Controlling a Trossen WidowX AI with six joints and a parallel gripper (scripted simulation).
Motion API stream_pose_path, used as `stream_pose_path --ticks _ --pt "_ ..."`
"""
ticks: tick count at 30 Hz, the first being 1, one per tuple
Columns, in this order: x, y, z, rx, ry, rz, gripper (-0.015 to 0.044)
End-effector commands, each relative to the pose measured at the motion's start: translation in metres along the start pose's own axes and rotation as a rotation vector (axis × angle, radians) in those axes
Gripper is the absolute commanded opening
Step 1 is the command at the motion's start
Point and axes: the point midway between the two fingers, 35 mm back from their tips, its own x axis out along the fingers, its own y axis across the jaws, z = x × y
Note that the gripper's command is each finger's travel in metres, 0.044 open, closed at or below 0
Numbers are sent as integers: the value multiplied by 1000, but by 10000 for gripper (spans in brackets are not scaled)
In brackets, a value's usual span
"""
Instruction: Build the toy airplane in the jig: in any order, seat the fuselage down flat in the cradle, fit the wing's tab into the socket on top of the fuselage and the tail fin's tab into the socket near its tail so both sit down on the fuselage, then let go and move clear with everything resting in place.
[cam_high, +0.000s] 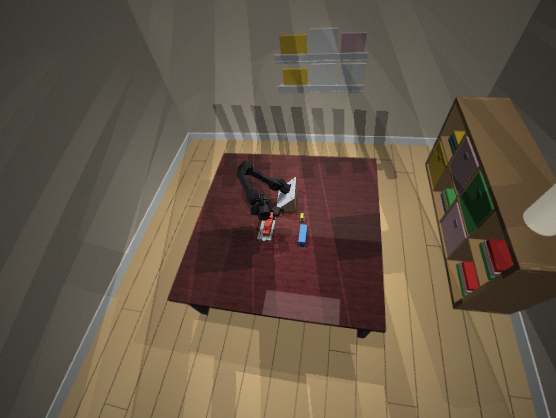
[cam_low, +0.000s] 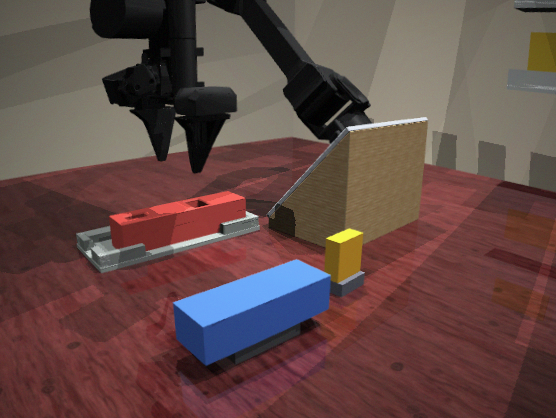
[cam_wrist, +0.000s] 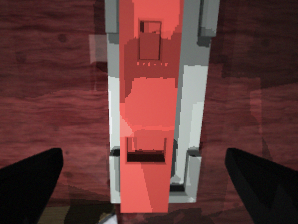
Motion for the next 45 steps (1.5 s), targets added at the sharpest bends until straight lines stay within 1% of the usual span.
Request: stream_pose_path --ticks 1,9,11,15,20,27,29,38,42,45 --pt "-38 1 0 5 -9 -3 440" --pt "-33 1 0 -2 -9 -3 440" --pt "-34 8 5 -2 -10 -1 440" --pt "-40 51 33 -2 -12 8 440" --pt "-41 117 57 -2 -13 14 440" --pt "-31 221 67 2 -13 10 440" --pt "-27 241 65 3 -13 8 440" --pt "-24 244 65 3 -14 7 440" --pt "15 244 65 4 -14 6 440" --pt "17 244 65 4 -14 6 440"
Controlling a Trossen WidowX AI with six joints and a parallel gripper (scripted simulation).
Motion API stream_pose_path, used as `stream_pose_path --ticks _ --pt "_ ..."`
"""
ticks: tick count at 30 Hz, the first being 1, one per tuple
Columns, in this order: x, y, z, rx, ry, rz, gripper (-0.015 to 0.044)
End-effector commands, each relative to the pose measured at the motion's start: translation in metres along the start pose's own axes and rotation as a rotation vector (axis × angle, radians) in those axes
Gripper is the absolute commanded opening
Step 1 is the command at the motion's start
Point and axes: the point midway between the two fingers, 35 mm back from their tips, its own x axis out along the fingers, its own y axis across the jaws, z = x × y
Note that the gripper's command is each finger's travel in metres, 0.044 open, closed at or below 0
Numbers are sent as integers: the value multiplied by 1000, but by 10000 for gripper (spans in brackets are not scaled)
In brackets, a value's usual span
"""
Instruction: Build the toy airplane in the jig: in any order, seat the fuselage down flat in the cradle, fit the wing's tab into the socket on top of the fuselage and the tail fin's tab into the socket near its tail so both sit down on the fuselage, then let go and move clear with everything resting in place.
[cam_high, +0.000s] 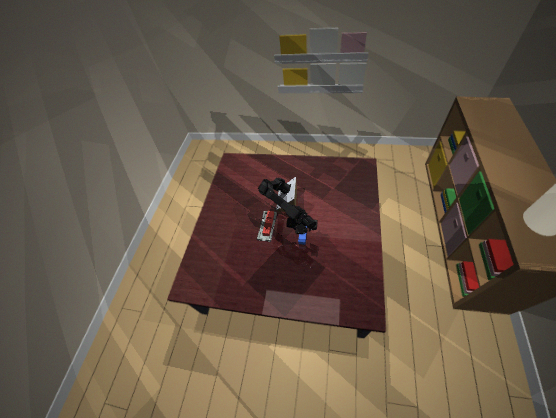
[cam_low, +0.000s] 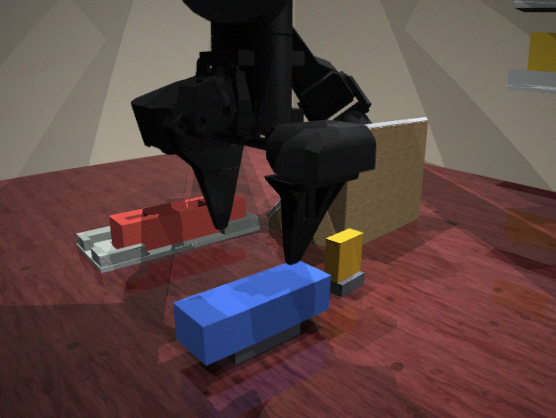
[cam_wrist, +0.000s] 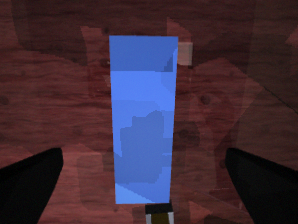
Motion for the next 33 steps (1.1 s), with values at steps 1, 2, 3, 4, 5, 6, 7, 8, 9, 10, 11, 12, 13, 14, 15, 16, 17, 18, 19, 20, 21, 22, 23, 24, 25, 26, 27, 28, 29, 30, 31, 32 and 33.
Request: stream_pose_path --ticks 1,2,3,4,5,6,7,8,9,10,11,12,13,14,15,16,17,18,19,20,21,22,23,24,25,26,27,28,29,30,31,32,33 --pt "9 1 -2 -9 -4 -5 440" --pt "10 1 -2 -9 -4 -5 440" --pt "14 1 -2 -9 -4 -5 440" --pt "19 1 -2 -9 -4 -5 440" --pt "23 1 -2 -9 -4 -6 440" --pt "24 1 -2 -9 -4 -6 440" --pt "24 1 -2 -9 -4 -6 440" --pt "25 1 -2 -9 -4 -6 440" --pt "25 1 -2 -9 -4 -6 440" --pt "27 1 -2 -9 -4 -6 440" --pt "28 1 -2 -9 -4 -6 440" --pt "30 1 -2 -9 -4 -6 440" --pt "32 1 -2 -9 -4 -6 440" --pt "33 1 -2 -9 -4 -6 440" --pt "35 1 -2 -9 -4 -6 440" --pt "37 1 -1 -9 -4 -6 440" --pt "38 1 -1 -9 -4 -6 440" --pt "40 1 -1 -9 -4 -6 440" --pt "42 1 -1 -9 -4 -6 440" --pt "43 1 -1 -9 -4 -6 440" --pt "45 1 -1 -9 -4 -6 440" --pt "46 1 -1 -9 -4 -6 440" --pt "48 1 -1 -9 -4 -6 440" --pt "50 1 -1 -9 -4 -6 440" --pt "51 1 -1 -9 -4 -6 440" --pt "53 1 -1 -9 -4 -6 440" --pt "55 1 -1 -9 -4 -6 440" --pt "56 0 -1 -9 -4 -6 440" --pt "58 0 -1 -9 -4 -7 440" --pt "59 0 -2 -9 -4 -7 440" --pt "61 0 -2 -9 -4 -7 440" --pt "63 0 -2 -9 -4 -7 440" --pt "64 0 -2 -9 -4 -7 440"
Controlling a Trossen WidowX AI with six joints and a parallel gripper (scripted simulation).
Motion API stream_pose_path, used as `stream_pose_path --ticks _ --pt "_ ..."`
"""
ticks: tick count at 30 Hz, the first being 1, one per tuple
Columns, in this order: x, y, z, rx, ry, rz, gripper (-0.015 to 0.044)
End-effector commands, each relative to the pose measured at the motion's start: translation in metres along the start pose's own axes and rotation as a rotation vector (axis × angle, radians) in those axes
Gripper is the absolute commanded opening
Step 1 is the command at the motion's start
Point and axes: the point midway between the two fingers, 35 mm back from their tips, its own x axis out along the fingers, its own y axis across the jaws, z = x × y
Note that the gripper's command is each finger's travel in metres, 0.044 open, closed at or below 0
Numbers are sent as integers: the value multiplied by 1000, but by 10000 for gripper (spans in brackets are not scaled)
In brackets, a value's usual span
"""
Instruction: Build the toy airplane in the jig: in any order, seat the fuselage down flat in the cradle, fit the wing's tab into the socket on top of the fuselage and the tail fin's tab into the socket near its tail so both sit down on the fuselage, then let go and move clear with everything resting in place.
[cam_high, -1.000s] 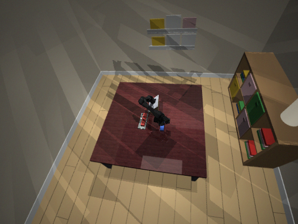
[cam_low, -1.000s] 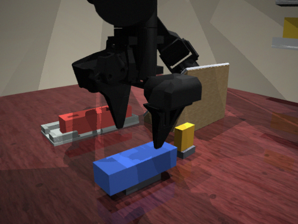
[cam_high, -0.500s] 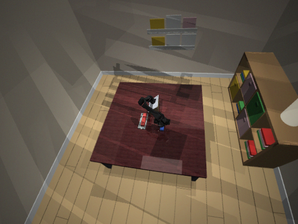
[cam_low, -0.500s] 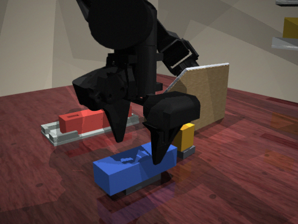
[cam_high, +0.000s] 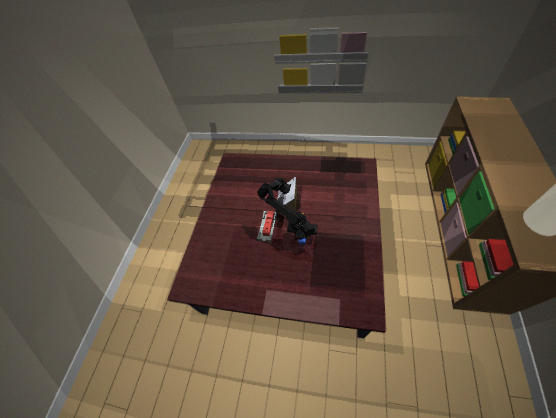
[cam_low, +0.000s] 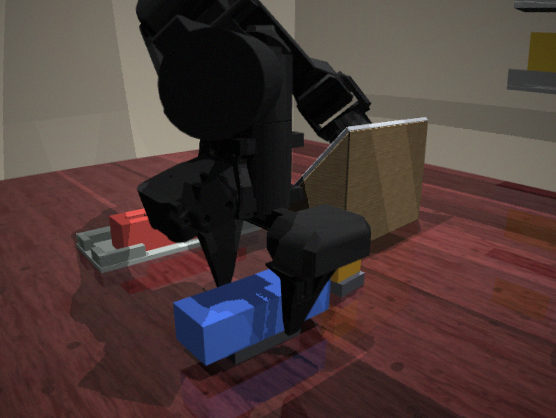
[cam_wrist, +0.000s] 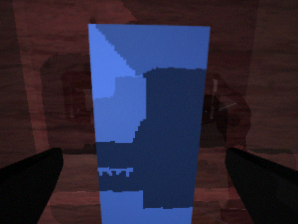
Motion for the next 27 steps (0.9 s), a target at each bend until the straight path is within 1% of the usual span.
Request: stream_pose_path --ticks 1,3,12,20,25,26,27 --pt "7 0 -2 -9 -1 -6 440" --pt "8 0 -2 -9 -1 -6 440" --pt "8 0 -2 -9 -1 -6 204" --pt "8 0 -2 -9 -1 -6 150" --pt "0 1 1 3 -11 14 19" --pt "-3 2 2 7 -14 22 0" --pt "-6 2 3 12 -18 30 0"
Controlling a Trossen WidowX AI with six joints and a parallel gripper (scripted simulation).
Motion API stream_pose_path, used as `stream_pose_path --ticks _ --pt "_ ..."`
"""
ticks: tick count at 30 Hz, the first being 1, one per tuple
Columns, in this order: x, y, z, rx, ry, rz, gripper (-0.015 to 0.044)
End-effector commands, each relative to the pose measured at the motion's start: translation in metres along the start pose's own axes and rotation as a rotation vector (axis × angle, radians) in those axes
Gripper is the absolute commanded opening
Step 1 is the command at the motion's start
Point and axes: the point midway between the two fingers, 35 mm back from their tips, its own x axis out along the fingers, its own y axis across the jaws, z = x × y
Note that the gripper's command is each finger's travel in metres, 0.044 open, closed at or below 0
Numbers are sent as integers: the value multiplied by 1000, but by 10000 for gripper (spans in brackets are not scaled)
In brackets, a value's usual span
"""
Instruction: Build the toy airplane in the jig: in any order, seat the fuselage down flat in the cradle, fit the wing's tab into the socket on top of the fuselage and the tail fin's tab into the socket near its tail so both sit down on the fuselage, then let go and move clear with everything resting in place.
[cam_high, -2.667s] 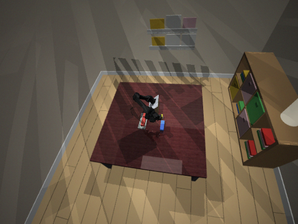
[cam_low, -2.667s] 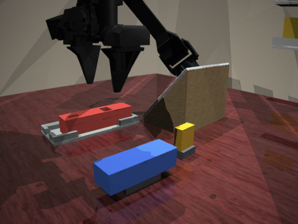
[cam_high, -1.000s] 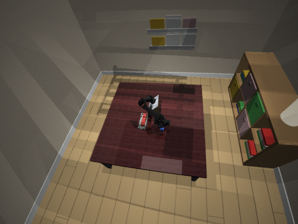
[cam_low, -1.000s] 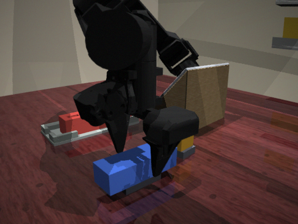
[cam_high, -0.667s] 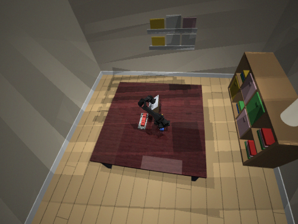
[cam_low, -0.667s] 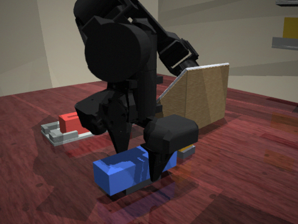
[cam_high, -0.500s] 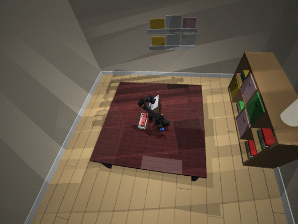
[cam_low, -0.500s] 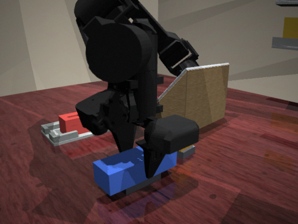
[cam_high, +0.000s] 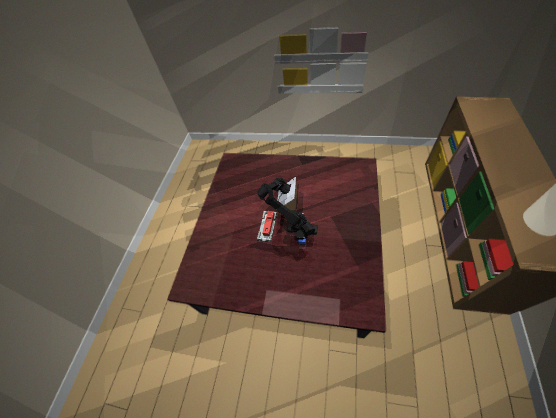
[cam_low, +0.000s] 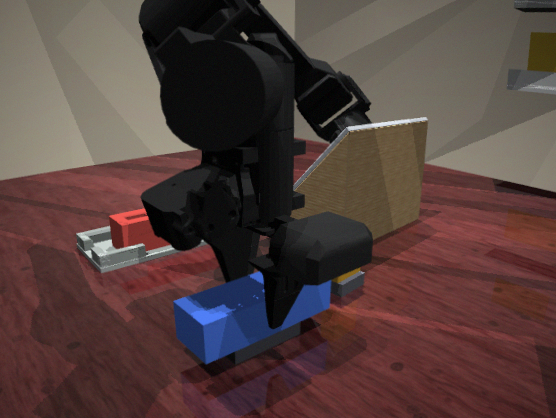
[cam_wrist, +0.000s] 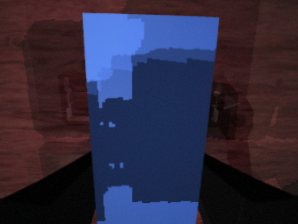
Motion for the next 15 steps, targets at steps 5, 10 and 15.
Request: stream_pose_path --ticks 5,10,15 --pt "-23 4 8 24 -26 46 0" --pt "-38 5 9 19 -21 41 0" --pt "-53 6 9 14 -17 35 0"
